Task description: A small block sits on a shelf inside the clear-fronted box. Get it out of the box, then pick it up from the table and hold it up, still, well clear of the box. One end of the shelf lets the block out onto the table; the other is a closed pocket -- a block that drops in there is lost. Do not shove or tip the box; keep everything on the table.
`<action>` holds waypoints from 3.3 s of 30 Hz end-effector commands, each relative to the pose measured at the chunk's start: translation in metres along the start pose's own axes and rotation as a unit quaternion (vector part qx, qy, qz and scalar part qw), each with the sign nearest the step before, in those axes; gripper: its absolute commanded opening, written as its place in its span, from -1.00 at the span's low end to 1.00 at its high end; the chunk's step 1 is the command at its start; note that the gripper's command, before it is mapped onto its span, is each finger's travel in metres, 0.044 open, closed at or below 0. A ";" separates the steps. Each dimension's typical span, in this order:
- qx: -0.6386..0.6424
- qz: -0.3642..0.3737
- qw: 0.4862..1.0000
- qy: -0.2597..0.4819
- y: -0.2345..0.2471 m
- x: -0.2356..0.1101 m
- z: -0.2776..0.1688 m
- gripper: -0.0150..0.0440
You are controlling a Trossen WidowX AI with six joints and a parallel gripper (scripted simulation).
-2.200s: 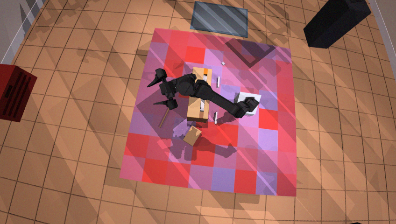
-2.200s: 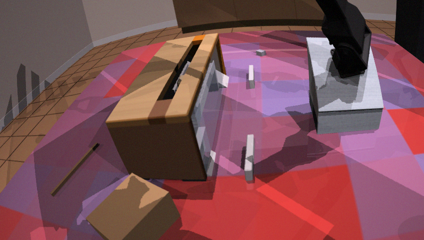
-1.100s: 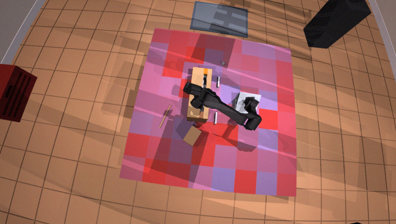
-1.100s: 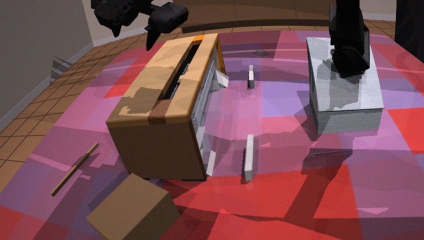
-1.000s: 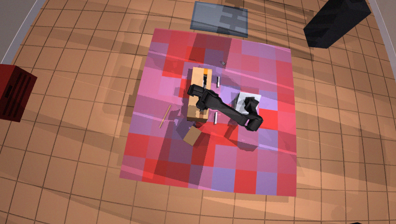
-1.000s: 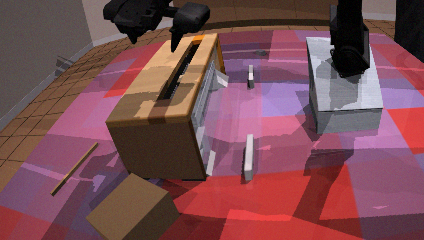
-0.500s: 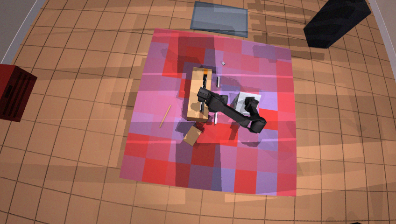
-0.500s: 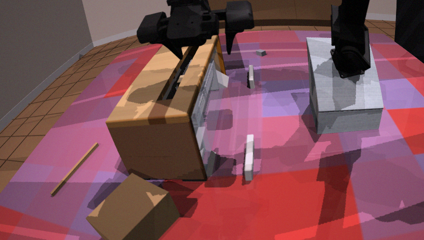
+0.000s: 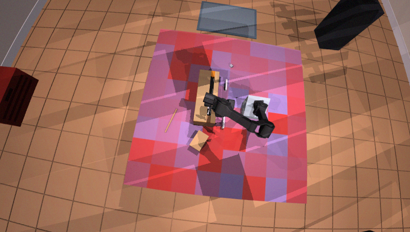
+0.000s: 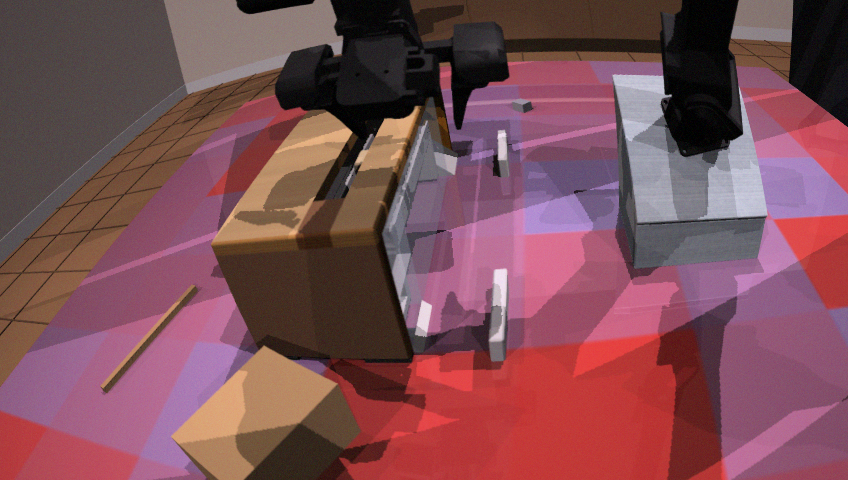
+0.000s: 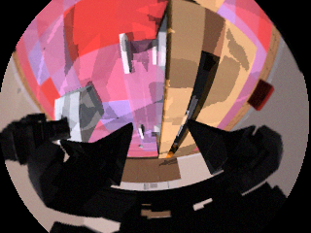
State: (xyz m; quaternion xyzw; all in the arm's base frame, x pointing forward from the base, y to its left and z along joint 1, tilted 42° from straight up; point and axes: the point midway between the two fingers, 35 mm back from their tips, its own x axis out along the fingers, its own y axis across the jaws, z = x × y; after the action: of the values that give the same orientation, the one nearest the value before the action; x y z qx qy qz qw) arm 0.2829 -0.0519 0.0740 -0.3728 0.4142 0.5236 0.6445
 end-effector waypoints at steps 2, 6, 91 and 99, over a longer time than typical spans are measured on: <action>0.001 0.005 1.000 0.000 0.001 0.010 0.003 0.86; 0.001 0.005 1.000 0.000 0.000 0.016 0.006 0.86; -0.001 0.000 1.000 0.004 -0.002 0.097 -0.115 0.86; -0.001 0.000 1.000 0.005 -0.002 0.104 -0.134 0.86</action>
State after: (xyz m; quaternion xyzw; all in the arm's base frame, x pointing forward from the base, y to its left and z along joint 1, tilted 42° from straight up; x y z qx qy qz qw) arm 0.2783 -0.1299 -0.0658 -0.3756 0.4155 0.5214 0.6438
